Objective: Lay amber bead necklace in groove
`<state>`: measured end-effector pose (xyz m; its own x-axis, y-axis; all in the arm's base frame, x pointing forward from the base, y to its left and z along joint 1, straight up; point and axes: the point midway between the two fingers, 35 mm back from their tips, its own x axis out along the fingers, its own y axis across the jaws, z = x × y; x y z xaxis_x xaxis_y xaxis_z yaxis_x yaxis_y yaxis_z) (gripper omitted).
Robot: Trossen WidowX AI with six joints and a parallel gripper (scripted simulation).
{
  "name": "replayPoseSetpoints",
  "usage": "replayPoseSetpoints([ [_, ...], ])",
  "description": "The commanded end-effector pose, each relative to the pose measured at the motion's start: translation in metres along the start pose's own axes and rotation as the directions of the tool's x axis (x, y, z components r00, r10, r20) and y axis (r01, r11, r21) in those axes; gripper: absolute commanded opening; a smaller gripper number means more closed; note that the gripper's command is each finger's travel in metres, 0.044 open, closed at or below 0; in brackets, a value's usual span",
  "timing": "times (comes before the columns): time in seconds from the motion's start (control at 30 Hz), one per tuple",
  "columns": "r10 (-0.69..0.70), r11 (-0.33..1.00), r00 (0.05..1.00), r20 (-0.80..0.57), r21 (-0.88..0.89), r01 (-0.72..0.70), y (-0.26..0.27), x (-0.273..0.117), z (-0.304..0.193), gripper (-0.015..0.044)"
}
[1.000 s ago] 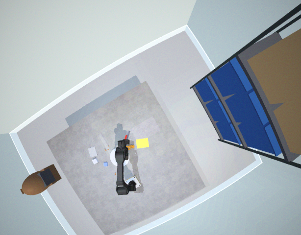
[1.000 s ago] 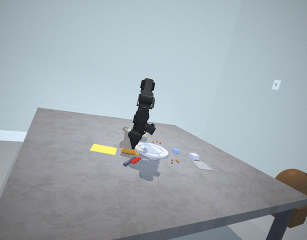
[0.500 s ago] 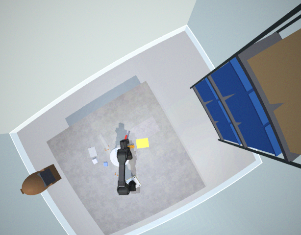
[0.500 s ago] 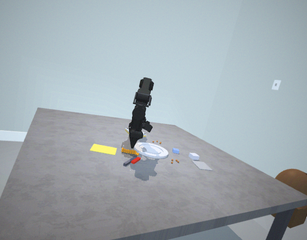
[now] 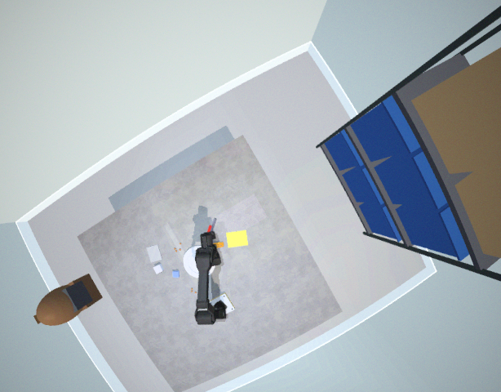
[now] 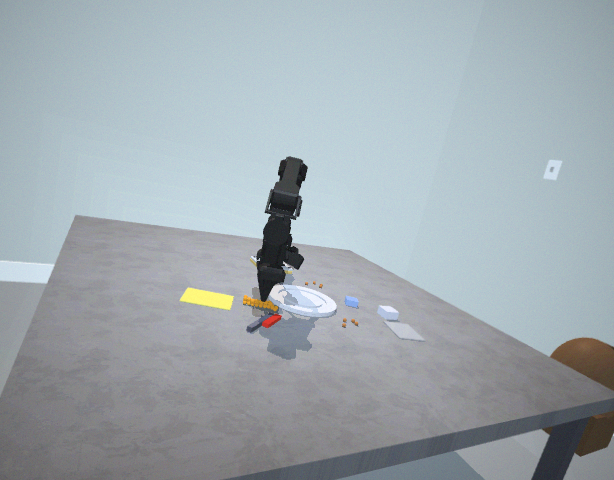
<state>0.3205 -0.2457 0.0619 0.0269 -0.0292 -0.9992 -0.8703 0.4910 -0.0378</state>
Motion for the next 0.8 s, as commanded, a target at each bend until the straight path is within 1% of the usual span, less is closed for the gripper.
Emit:
replayPoseSetpoints([
  [0.0, 0.002, 1.0, 1.0, 0.003, -0.004, -0.002, 0.0, 0.008, 0.0, 0.038],
  [0.43, 0.003, 1.0, 1.0, 0.005, -0.007, -0.003, 0.001, 0.023, 0.001, 0.038],
  [0.77, 0.004, 1.0, 1.0, 0.001, -0.004, -0.004, 0.001, 0.02, 0.0, 0.0118],
])
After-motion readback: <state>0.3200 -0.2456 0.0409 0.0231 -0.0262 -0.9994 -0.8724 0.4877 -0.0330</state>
